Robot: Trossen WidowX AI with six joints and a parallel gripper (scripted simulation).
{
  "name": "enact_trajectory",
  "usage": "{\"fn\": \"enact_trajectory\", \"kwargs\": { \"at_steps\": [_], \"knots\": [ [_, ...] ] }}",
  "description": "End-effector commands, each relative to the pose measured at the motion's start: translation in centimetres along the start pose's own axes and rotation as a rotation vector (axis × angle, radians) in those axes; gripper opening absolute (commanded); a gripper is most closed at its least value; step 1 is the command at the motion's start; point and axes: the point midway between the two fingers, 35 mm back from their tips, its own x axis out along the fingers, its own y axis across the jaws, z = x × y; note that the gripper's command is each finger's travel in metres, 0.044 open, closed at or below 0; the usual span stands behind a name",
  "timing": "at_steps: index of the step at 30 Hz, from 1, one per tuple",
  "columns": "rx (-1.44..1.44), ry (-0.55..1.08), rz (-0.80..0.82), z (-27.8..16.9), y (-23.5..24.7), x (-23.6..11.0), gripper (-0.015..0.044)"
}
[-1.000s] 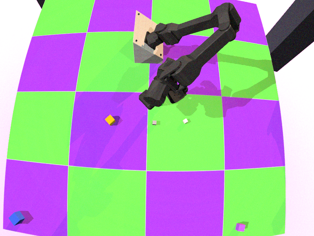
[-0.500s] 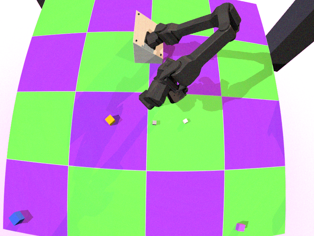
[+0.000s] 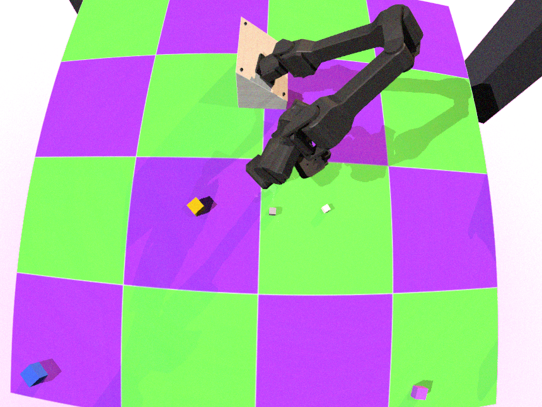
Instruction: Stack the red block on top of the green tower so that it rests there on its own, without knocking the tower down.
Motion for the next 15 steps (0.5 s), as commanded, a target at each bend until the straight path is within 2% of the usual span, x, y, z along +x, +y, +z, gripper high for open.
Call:
{"fn": "enact_trajectory", "kwargs": {
  "at_steps": [1, 9, 15],
  "knots": [
    [0.000, 0.000, 0.000, -0.01, 0.00, 0.02, 0.0236],
    [0.000, 0.000, 0.000, -0.01, 0.00, 0.02, 0.0440],
    [0.000, 0.000, 0.000, -0.01, 0.00, 0.02, 0.0440]
  ]
}}
